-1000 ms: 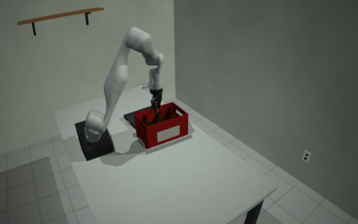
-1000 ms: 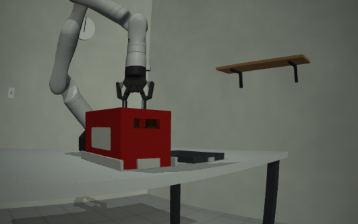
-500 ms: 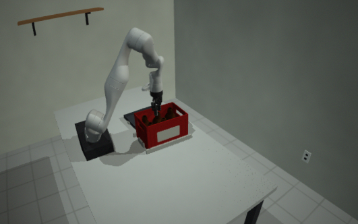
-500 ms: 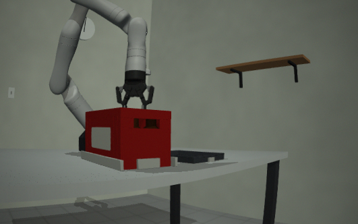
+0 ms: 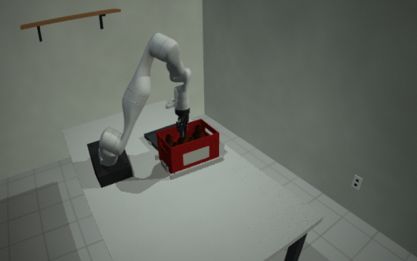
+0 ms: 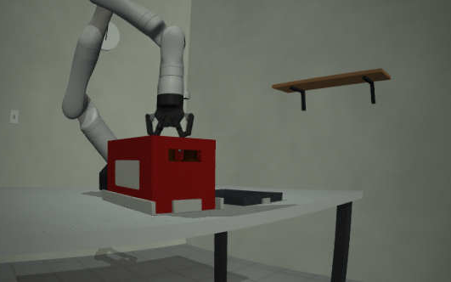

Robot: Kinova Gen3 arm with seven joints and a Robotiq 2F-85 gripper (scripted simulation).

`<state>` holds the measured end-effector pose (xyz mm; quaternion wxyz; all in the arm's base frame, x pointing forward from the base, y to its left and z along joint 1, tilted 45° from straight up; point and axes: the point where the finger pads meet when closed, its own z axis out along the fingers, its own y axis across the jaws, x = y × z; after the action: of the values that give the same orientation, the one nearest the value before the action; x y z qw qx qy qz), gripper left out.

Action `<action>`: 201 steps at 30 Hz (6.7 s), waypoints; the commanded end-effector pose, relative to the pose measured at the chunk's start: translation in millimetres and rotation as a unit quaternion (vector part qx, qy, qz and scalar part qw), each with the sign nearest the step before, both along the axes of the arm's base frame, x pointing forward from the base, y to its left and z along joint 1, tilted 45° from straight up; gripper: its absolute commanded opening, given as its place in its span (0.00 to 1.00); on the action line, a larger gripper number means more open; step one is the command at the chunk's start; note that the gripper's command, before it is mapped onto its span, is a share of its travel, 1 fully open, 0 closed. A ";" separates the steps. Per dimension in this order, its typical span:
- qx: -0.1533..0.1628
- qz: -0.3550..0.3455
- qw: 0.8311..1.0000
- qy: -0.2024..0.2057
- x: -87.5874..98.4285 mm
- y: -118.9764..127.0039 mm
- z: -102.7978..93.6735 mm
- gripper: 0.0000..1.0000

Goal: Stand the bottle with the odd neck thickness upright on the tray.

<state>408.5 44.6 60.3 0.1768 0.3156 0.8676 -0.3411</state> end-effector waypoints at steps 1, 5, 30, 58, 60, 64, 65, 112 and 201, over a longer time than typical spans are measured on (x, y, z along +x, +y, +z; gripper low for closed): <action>0.000 0.000 1.000 0.000 -0.1 -1.2 -1.2 0.64; 0.000 0.000 1.000 0.000 0.0 -2.2 -2.2 0.64; 0.000 0.000 1.000 0.000 0.1 -2.6 -2.6 0.64; 0.000 0.000 1.000 0.000 0.1 -2.6 -2.6 0.00; 0.000 0.000 1.000 0.000 0.1 -2.6 -2.6 0.00; 0.000 0.000 1.000 0.000 0.1 -2.6 -2.6 0.00; 0.000 0.000 1.000 0.000 0.1 -2.6 -2.6 0.00; 0.000 0.000 1.000 0.000 0.1 -2.6 -2.6 0.00; 0.000 0.000 1.000 0.000 -7.8 58.4 58.5 0.64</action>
<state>400.5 102.0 118.3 0.1760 0.3160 0.8670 -0.3427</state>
